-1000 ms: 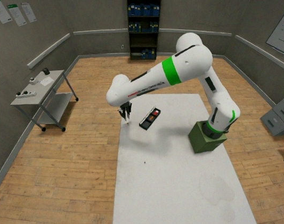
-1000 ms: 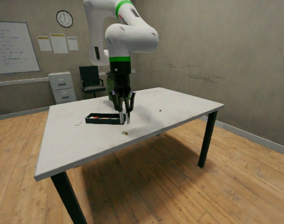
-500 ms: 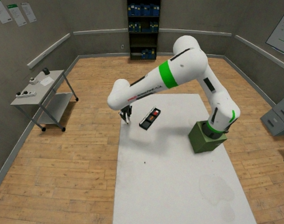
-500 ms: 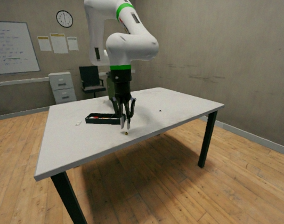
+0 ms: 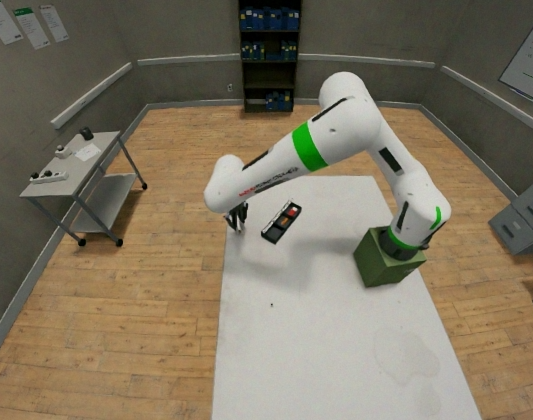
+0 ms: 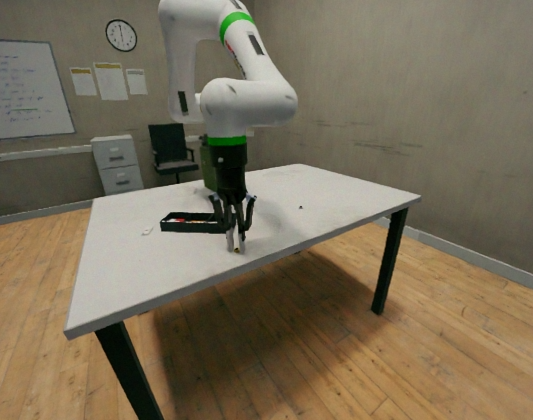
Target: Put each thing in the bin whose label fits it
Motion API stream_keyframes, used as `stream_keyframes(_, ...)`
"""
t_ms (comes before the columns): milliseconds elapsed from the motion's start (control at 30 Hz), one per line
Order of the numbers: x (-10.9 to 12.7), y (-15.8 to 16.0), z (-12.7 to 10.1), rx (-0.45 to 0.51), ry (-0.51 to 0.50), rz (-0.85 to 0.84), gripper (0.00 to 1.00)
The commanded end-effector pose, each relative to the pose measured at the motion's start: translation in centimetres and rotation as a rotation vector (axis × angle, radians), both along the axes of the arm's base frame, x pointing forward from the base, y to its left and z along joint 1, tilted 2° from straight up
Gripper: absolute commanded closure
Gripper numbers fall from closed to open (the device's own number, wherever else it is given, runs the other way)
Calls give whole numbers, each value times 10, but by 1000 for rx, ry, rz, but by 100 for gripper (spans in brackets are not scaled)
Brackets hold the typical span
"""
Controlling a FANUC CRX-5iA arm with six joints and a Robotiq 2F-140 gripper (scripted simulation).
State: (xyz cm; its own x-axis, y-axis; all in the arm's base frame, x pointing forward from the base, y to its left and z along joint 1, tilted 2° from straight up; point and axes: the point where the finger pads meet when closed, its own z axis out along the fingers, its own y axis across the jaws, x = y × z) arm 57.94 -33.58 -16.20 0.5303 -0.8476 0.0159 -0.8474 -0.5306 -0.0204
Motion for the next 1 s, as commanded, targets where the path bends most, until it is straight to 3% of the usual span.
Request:
stream_keyframes(0,0,0,-3,0,0,0,73)
stream_keyframes(433,0,0,-5,0,0,0,73)
stream_keyframes(467,0,0,-5,0,0,0,84)
stream_keyframes(967,0,0,-5,0,0,0,84)
